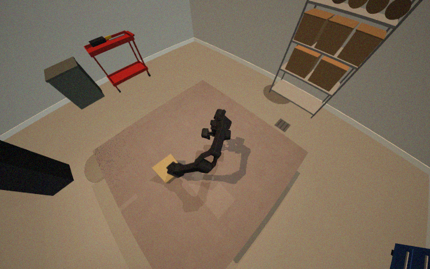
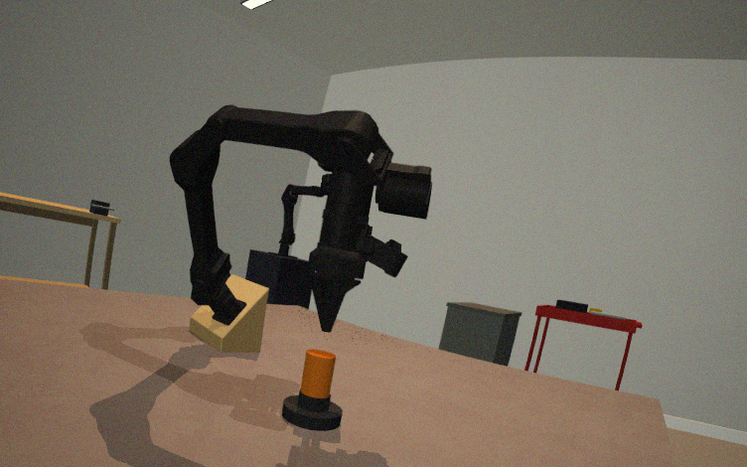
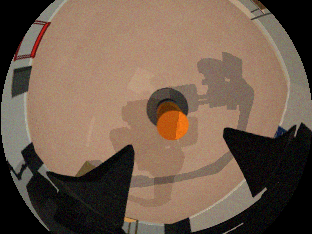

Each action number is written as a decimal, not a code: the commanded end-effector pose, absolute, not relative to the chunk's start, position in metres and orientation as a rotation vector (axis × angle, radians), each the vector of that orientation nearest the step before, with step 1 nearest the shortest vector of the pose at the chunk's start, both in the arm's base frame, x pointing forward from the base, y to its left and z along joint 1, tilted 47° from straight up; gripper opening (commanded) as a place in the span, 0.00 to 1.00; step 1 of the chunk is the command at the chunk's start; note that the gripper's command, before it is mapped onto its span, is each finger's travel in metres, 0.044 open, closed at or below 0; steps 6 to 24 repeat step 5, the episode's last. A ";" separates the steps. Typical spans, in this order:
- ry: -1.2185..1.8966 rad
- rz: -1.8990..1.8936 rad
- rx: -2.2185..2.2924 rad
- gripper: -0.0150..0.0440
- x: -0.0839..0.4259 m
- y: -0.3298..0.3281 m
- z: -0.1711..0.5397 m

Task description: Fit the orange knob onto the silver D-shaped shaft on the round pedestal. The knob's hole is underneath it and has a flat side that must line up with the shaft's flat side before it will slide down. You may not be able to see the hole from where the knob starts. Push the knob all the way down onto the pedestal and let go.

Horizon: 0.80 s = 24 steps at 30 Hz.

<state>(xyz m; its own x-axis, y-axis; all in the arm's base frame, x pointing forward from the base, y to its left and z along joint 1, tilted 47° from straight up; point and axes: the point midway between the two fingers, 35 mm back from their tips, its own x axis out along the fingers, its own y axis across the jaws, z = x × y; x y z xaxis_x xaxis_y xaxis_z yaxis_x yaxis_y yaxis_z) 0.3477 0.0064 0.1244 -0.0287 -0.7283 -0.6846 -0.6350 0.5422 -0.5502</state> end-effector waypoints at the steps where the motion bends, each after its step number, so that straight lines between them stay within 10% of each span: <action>1: 1.743 -0.117 -1.138 1.00 0.348 0.010 0.129; 24: 1.743 -0.117 -1.138 1.00 0.348 0.010 0.129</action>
